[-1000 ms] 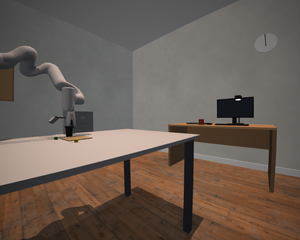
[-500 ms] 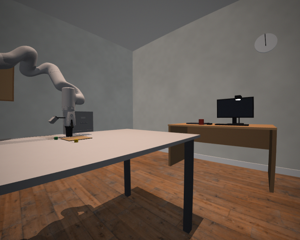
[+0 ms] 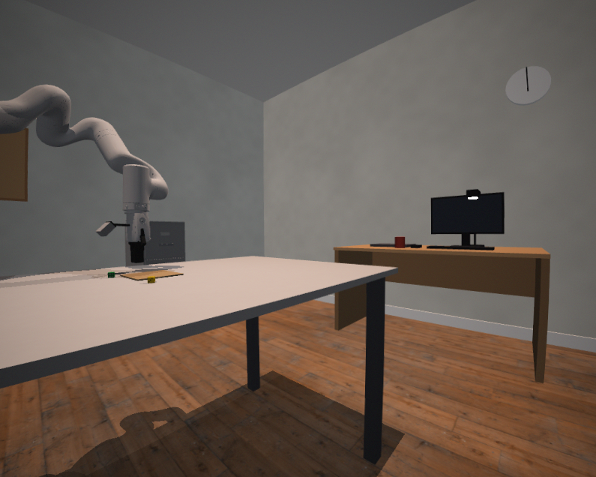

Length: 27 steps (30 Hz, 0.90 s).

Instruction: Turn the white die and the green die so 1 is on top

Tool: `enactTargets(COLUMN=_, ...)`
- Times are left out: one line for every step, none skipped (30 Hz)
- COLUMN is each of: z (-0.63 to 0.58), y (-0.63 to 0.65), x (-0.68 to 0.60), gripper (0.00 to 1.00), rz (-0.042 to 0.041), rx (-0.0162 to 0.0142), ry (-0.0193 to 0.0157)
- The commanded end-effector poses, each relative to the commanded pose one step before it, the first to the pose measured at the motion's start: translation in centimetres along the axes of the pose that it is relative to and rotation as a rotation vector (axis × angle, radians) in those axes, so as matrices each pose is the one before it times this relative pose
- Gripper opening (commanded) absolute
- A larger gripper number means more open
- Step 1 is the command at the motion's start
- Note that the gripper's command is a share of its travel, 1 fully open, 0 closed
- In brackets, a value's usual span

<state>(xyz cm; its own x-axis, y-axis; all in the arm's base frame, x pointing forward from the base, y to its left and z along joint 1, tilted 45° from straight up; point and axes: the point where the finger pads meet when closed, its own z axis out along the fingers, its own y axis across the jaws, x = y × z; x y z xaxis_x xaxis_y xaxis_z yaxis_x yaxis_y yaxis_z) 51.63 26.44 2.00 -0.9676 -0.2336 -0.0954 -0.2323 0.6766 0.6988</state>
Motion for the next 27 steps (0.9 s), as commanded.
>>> enactTargets(z=-3.591, y=0.041, x=-0.045, gripper=0.11, rz=-0.00031, rx=-0.00013, ry=-0.00052)
enactTargets(z=0.000, y=0.000, x=0.000, gripper=0.11, rz=0.00000, rx=0.00000, ry=0.00000)
enactTargets(z=-0.702, y=0.000, x=0.000, gripper=0.11, rz=0.00000, rx=0.00000, ry=0.00000)
enactTargets(z=-0.641, y=0.000, x=0.000, gripper=0.11, rz=0.00000, rx=0.00001, ry=0.00000)
enactTargets(z=-0.565, y=0.000, x=0.000, gripper=0.11, rz=0.00000, rx=0.00000, ry=0.00000)
enactTargets(z=-0.477, y=0.000, x=0.000, gripper=0.11, rz=0.00000, rx=0.00000, ry=0.00000)
enactTargets(z=-0.382, y=0.000, x=0.000, gripper=0.11, rz=0.00000, rx=-0.00001, ry=0.00000)
enactTargets(z=-0.284, y=0.000, x=0.000, gripper=0.11, rz=0.00000, rx=0.00000, ry=0.00000)
enactTargets(z=-0.191, y=0.000, x=0.000, gripper=0.11, rz=0.00000, rx=0.00000, ry=0.00000)
enactTargets(z=-0.107, y=0.000, x=0.000, gripper=0.11, rz=0.00000, rx=0.00001, ry=0.00000)
enactTargets(z=-0.043, y=0.000, x=0.000, gripper=0.11, rz=0.00000, rx=0.00000, ry=0.00000)
enactTargets(z=-0.007, y=0.000, x=0.000, gripper=0.11, rz=0.00000, rx=0.00000, ry=0.00000)
enactTargets(z=0.000, y=0.000, x=0.000, gripper=0.11, rz=0.00000, rx=0.00000, ry=0.00000)
enactTargets(z=0.000, y=0.000, x=0.000, gripper=0.11, rz=0.00000, rx=0.00000, ry=0.00000)
enactTargets(z=0.000, y=0.000, x=0.000, gripper=0.11, rz=0.00000, rx=0.00000, ry=0.00000)
enactTargets(z=0.000, y=0.000, x=0.000, gripper=0.11, rz=0.00000, rx=0.00000, ry=0.00000)
enactTargets(z=0.000, y=0.000, x=0.000, gripper=0.11, rz=0.00000, rx=0.00000, ry=0.00000)
enactTargets(z=0.000, y=0.000, x=0.000, gripper=0.11, rz=0.00000, rx=0.00000, ry=0.00000)
enactTargets(z=0.000, y=0.000, x=0.000, gripper=0.11, rz=0.00000, rx=0.00000, ry=0.00000)
enactTargets(z=0.000, y=0.000, x=0.000, gripper=0.11, rz=0.00000, rx=0.00000, ry=0.00000)
enactTargets(z=-0.008, y=-0.156, x=0.022, gripper=0.11, rz=0.00124, rx=0.00017, ry=0.00000)
enactTargets(z=-0.045, y=-0.876, x=0.129, gripper=0.11, rz=0.00699, rx=0.00088, ry=0.00001)
enactTargets(z=-0.086, y=-1.792, x=0.298, gripper=0.11, rz=0.01436, rx=0.00143, ry=0.00002)
enactTargets(z=-0.102, y=-2.485, x=0.480, gripper=0.11, rz=0.02006, rx=0.00115, ry=0.00000)
enactTargets(z=0.000, y=0.000, x=0.000, gripper=0.11, rz=0.00000, rx=0.00000, ry=0.00000)
enactTargets(z=0.000, y=0.000, x=0.000, gripper=0.11, rz=0.00000, rx=0.00000, ry=0.00000)
enactTargets(z=-0.087, y=-2.714, x=0.609, gripper=0.11, rz=0.02210, rx=0.00011, ry=-0.00006)
